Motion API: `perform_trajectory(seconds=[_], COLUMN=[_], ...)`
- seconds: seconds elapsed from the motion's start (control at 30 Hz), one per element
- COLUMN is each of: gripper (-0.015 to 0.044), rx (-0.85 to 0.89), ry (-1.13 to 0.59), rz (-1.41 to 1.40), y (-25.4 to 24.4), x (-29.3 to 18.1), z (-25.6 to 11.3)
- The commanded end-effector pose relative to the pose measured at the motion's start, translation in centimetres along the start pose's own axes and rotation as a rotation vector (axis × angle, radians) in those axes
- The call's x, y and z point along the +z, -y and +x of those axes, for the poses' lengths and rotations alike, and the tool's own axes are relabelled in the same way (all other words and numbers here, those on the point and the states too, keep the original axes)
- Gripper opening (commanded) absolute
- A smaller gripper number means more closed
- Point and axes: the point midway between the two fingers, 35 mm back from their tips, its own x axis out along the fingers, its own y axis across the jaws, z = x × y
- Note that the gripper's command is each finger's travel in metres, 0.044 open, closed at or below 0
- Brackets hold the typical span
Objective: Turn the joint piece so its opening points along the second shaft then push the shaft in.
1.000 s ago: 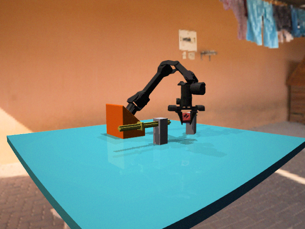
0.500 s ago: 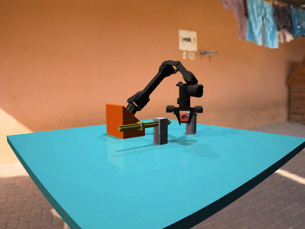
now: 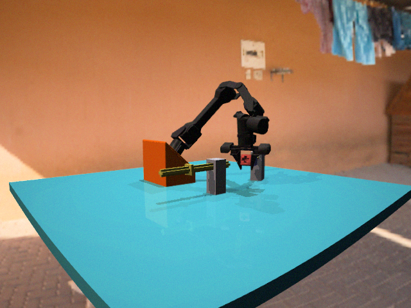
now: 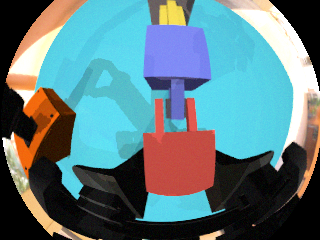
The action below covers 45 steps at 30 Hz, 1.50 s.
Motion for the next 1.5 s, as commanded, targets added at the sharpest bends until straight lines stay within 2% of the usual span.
perform_trajectory(seconds=[0.0,1.37,1.47], gripper=[0.0000,0.0000,0.0079], rx=[-0.014,-0.032,-0.032], ry=[0.034,0.066,0.066], rz=[0.064,0.125,0.125], y=[-0.30,-0.61,-0.61], x=[-0.04,-0.04,-0.04], z=[0.16,0.30,0.30])
